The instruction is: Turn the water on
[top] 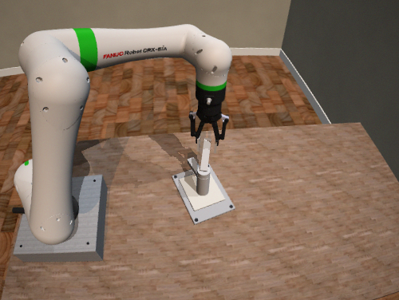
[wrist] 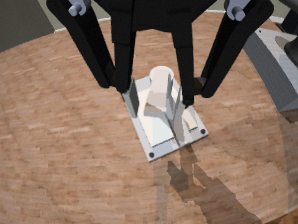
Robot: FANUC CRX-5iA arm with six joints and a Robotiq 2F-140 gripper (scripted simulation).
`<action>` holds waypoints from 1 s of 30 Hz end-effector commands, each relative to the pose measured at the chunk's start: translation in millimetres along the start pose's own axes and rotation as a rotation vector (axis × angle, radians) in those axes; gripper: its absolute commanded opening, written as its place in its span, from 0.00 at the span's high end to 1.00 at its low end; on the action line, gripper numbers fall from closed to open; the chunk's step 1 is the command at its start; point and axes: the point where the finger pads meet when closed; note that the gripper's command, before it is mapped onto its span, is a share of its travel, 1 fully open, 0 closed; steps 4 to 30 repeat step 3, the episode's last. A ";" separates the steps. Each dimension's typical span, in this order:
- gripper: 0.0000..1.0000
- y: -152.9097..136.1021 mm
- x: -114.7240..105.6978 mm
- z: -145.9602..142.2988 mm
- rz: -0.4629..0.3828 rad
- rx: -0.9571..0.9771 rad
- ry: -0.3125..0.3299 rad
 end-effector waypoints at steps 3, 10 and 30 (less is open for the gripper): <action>0.63 0.1 -0.2 0.1 0.000 0.000 0.000; 0.63 0.1 -0.2 0.1 0.000 0.000 0.000; 0.63 0.1 -0.2 0.1 0.000 0.000 0.000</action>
Point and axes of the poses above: the point where the finger pads meet when closed, its own x axis out along the fingers, its own z axis across the jaws, y = z × x, and after that the axes turned 4 degrees about x, right-handed
